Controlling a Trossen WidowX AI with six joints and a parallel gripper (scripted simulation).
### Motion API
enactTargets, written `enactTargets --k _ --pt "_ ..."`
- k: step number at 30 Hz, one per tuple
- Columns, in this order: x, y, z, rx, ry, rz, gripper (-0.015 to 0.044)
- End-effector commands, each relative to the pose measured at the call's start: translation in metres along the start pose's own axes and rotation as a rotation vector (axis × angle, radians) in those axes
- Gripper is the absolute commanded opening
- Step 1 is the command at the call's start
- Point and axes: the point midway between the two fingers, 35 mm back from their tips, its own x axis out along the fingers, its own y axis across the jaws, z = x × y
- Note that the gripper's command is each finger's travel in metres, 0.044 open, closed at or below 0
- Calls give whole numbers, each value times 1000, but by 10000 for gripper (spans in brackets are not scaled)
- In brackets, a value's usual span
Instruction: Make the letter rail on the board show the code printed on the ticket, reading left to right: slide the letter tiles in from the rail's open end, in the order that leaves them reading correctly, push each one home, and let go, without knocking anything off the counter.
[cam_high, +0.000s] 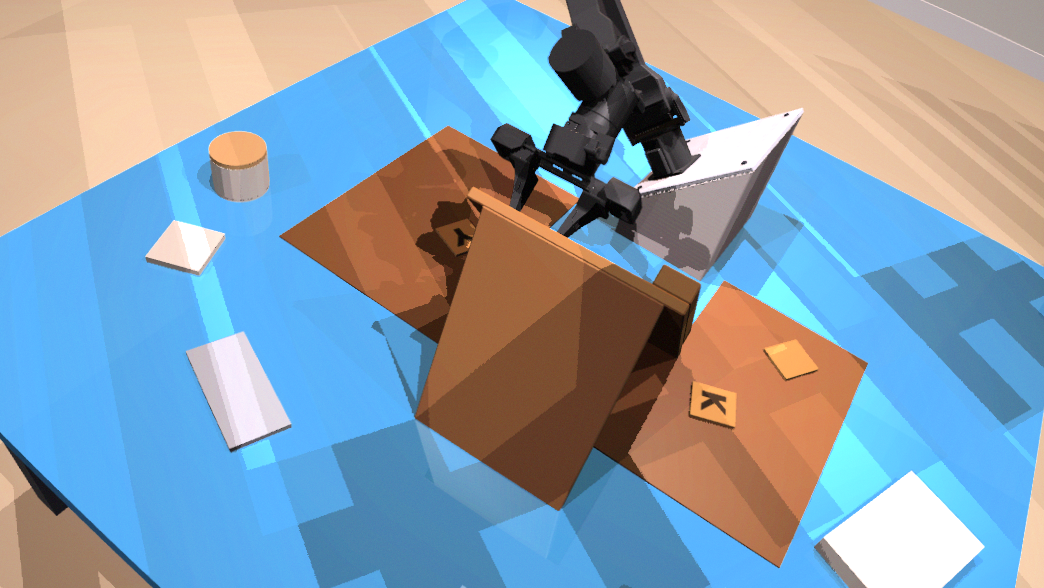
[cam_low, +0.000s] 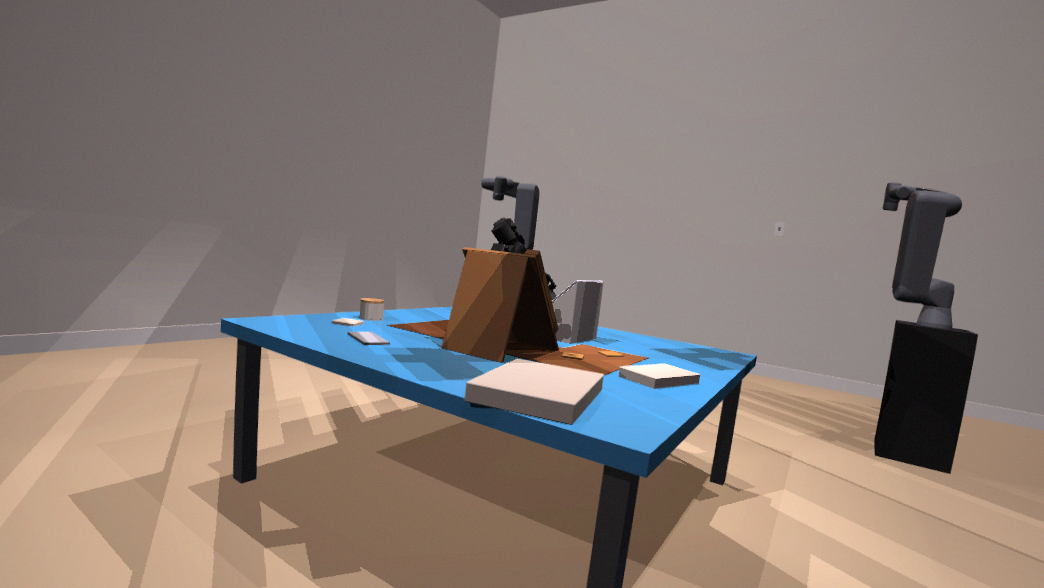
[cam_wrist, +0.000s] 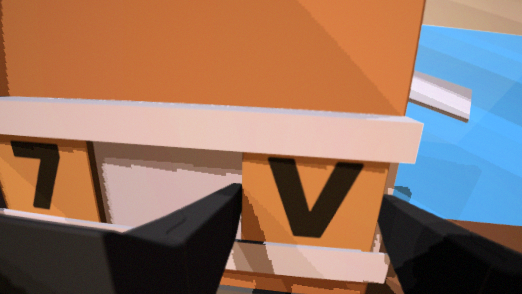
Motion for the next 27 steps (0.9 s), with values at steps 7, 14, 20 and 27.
enactTargets --k 7,14,20,27 --pt "0 7 -2 0 3 -3 0" --pt "0 12 -2 1 3 -3 0" --pt "0 16 -2 1 3 -3 0" --pt "0 20 -1 1 3 -3 0"
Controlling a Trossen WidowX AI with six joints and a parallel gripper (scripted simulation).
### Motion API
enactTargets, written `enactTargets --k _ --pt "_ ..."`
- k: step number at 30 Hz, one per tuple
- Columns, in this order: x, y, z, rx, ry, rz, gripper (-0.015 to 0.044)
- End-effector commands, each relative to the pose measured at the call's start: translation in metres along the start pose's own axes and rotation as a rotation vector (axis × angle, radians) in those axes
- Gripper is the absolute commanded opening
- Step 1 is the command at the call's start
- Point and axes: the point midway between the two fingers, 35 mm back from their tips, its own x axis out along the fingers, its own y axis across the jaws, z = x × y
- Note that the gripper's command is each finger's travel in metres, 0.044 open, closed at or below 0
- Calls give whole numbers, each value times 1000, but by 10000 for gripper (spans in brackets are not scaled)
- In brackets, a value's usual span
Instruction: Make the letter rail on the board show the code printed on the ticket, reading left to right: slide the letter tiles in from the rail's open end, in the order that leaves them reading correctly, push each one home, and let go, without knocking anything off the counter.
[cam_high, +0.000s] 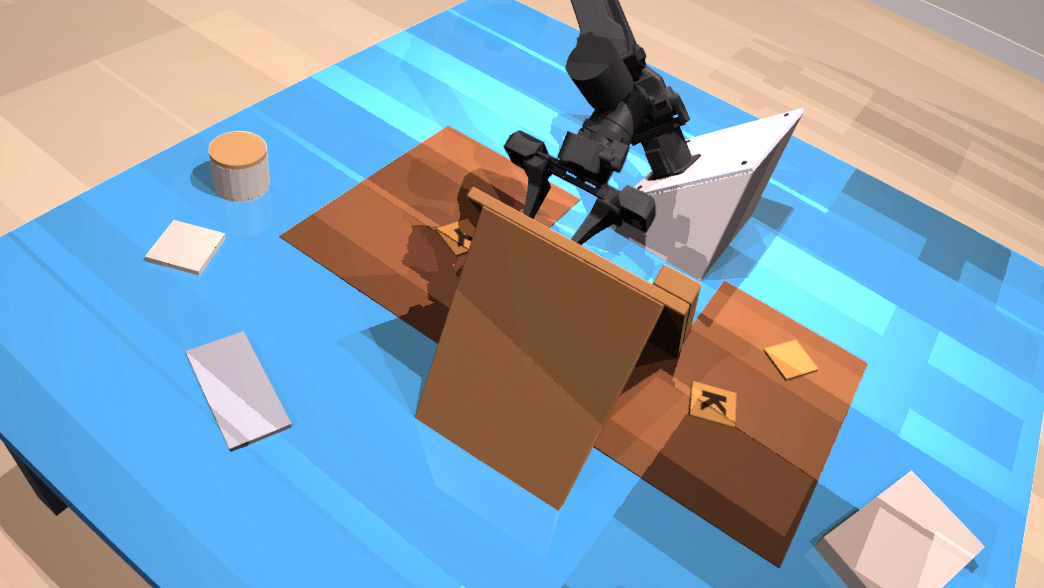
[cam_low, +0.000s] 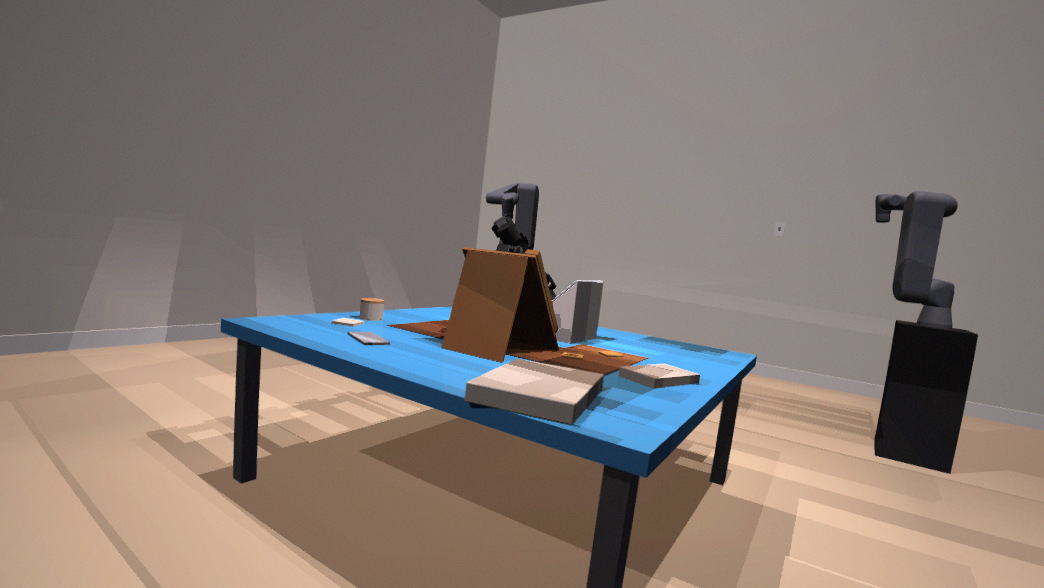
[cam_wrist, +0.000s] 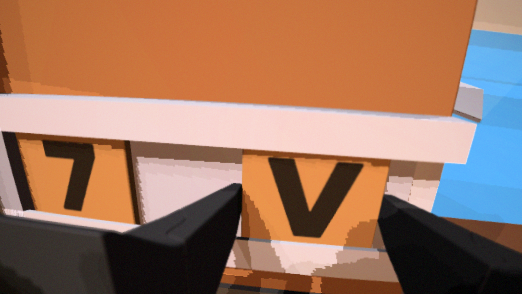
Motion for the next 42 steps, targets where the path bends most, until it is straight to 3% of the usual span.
enactTargets --k 1,42 --pt "0 3 0 2 1 -4 0" --pt "0 27 3 3 1 -3 0"
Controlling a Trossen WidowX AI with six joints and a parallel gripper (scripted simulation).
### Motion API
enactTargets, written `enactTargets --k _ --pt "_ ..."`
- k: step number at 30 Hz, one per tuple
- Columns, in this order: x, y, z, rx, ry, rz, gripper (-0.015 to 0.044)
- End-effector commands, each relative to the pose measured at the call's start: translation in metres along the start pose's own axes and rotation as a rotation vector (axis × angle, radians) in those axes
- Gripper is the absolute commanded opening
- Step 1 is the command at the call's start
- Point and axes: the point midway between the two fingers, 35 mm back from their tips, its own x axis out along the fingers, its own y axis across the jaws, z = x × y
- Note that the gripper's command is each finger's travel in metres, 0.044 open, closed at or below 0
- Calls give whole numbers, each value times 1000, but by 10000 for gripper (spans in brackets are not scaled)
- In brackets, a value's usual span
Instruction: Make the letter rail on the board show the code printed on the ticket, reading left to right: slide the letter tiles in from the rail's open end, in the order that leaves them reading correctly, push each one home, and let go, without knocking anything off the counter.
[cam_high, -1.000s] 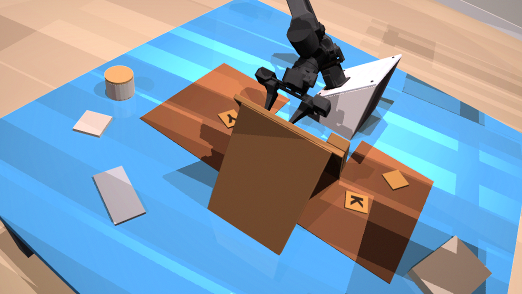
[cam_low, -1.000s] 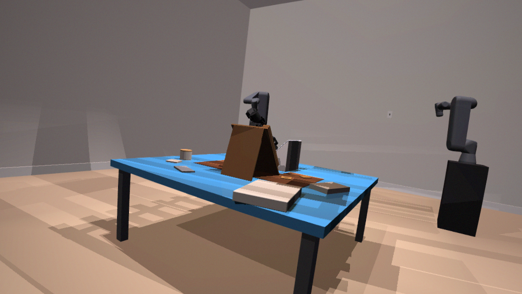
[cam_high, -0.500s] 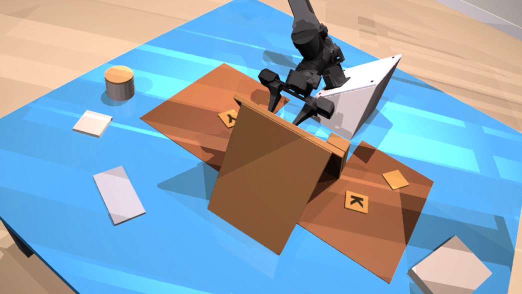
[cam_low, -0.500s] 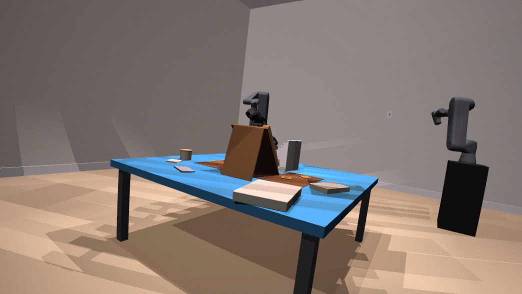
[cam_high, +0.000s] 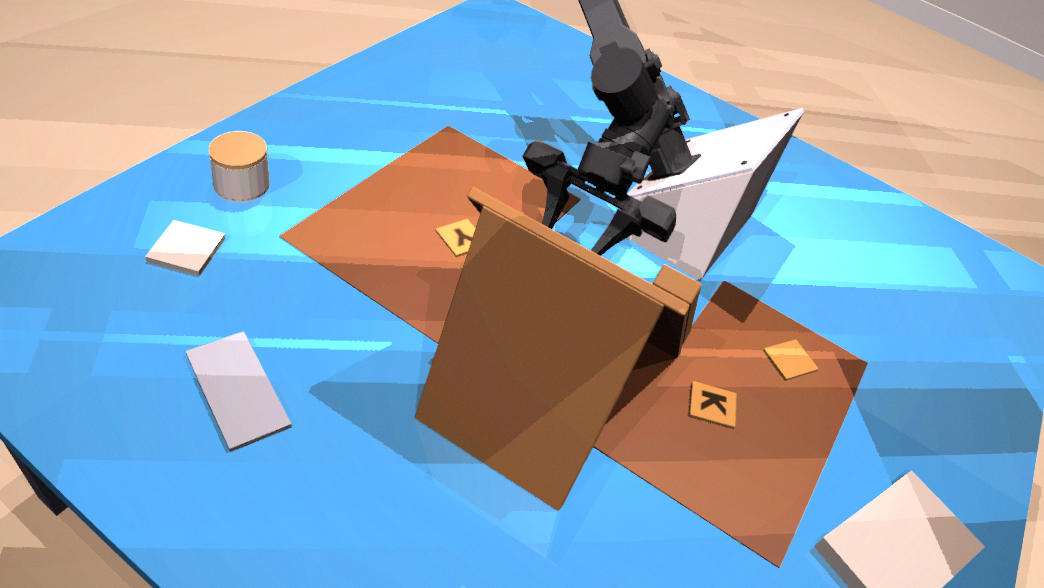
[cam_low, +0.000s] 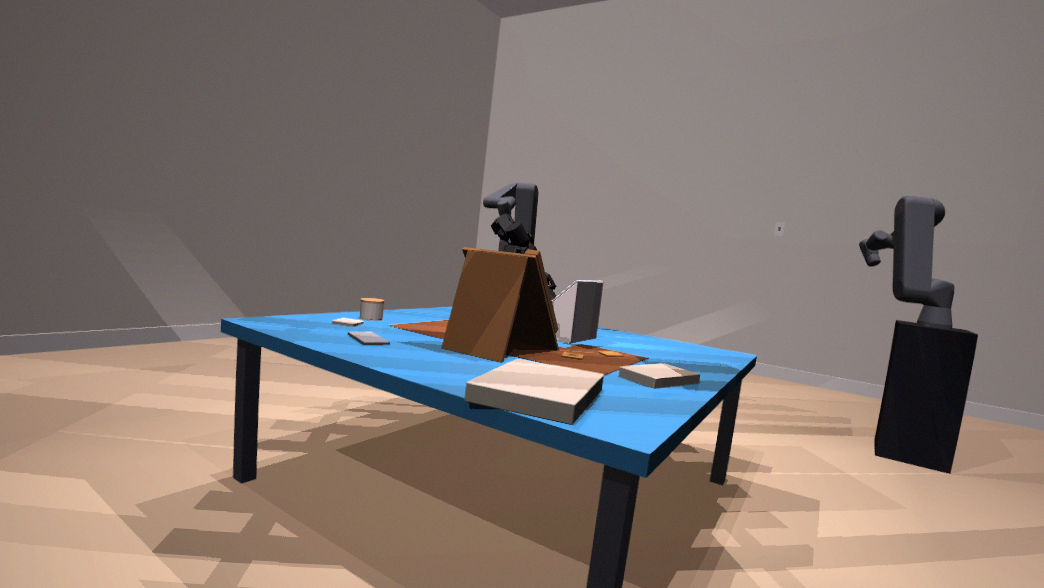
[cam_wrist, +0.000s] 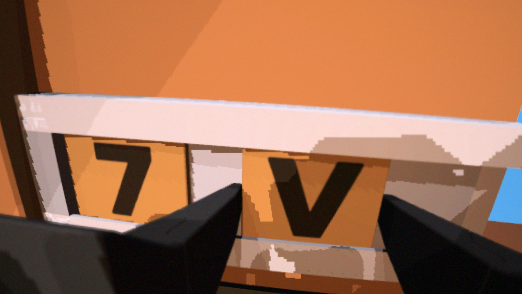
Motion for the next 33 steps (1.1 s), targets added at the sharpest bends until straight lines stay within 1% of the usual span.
enactTargets --k 1,23,33 --pt "0 2 3 8 -5 -6 0" --pt "0 15 4 8 -5 -6 0" --pt "-2 14 1 7 -4 -4 263"
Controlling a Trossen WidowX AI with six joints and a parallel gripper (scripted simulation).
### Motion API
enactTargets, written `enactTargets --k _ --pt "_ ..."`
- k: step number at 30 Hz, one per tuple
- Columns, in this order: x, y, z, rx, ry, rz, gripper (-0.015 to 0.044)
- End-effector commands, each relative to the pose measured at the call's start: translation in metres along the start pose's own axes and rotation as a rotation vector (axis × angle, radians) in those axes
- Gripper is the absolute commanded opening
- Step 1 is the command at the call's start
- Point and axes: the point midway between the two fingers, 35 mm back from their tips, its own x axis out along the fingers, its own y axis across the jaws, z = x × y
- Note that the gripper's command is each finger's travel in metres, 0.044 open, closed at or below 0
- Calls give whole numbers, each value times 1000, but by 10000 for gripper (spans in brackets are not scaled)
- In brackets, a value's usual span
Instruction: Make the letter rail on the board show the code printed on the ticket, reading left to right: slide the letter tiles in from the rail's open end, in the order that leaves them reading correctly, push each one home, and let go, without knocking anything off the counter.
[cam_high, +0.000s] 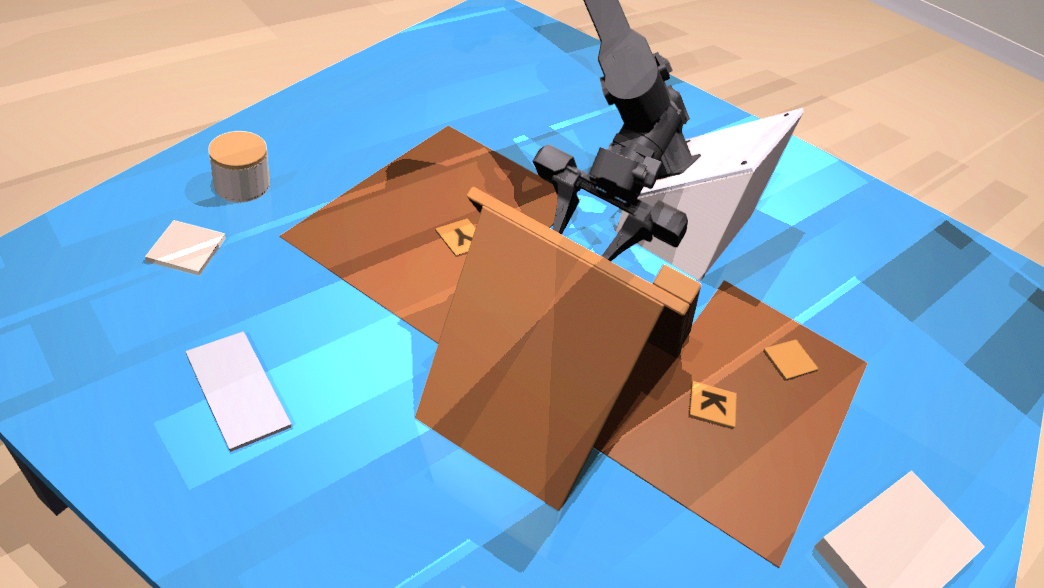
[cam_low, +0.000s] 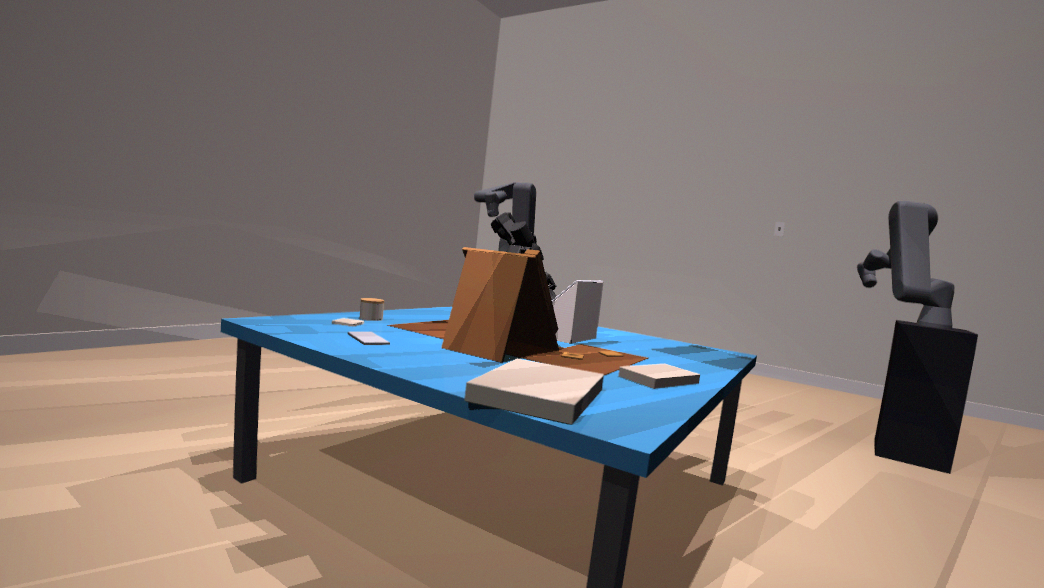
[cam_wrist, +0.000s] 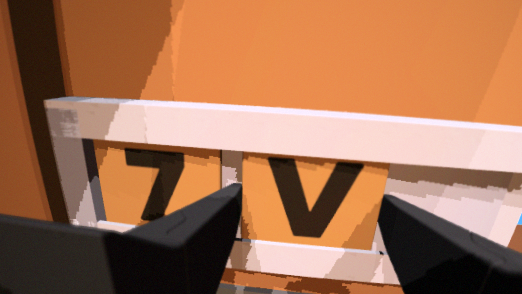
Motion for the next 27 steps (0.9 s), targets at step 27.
enactTargets --k 27 --pt "-26 3 -1 7 -3 -5 295"
